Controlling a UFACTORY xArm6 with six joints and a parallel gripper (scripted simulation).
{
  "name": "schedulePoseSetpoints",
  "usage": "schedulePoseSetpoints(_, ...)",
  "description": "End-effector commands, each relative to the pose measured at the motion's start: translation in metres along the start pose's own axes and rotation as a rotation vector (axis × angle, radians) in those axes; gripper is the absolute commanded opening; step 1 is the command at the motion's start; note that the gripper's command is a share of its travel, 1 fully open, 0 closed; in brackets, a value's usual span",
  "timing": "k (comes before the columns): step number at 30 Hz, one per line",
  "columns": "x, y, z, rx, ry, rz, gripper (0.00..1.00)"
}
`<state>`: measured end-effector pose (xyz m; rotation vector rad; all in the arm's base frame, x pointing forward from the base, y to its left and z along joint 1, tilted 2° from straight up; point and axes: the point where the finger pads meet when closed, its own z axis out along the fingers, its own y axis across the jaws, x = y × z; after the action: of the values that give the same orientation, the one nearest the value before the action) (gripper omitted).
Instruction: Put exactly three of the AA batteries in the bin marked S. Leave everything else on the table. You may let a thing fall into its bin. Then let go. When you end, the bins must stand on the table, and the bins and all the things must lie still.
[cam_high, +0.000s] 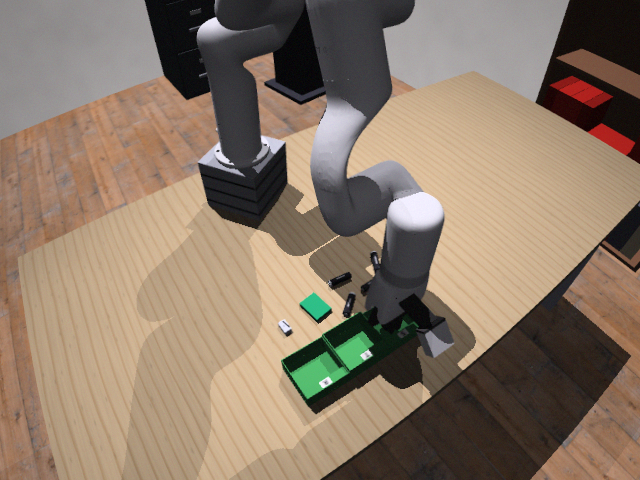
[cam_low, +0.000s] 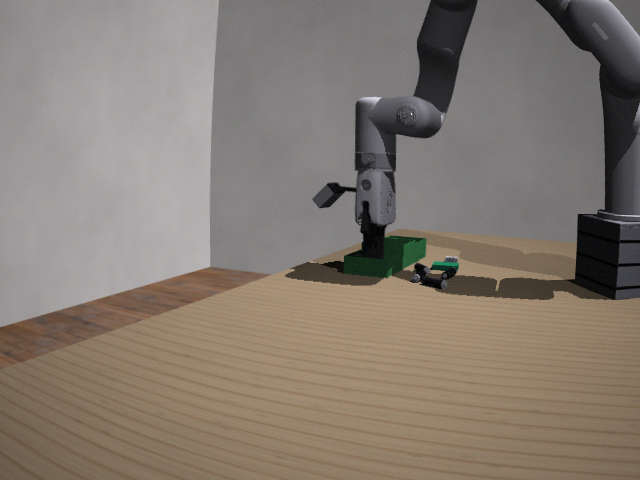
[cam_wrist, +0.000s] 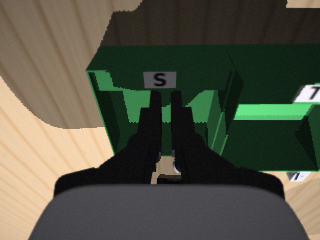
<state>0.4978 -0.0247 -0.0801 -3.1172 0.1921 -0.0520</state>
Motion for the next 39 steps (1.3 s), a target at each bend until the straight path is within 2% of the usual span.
schedulePoseSetpoints(1,0.002,0.000,-0.001,0.000,0.004,0.000,0.07)
schedulePoseSetpoints(25,0.002,0.000,-0.031,0.000,0.004,0.000,0.07)
schedulePoseSetpoints(29,0.002,0.000,-0.039,0.000,0.004,0.000,0.07)
schedulePoseSetpoints(34,0.002,0.000,-0.059,0.000,0.004,0.000,0.07)
schedulePoseSetpoints(39,0.002,0.000,-0.061,0.000,0.004,0.000,0.07)
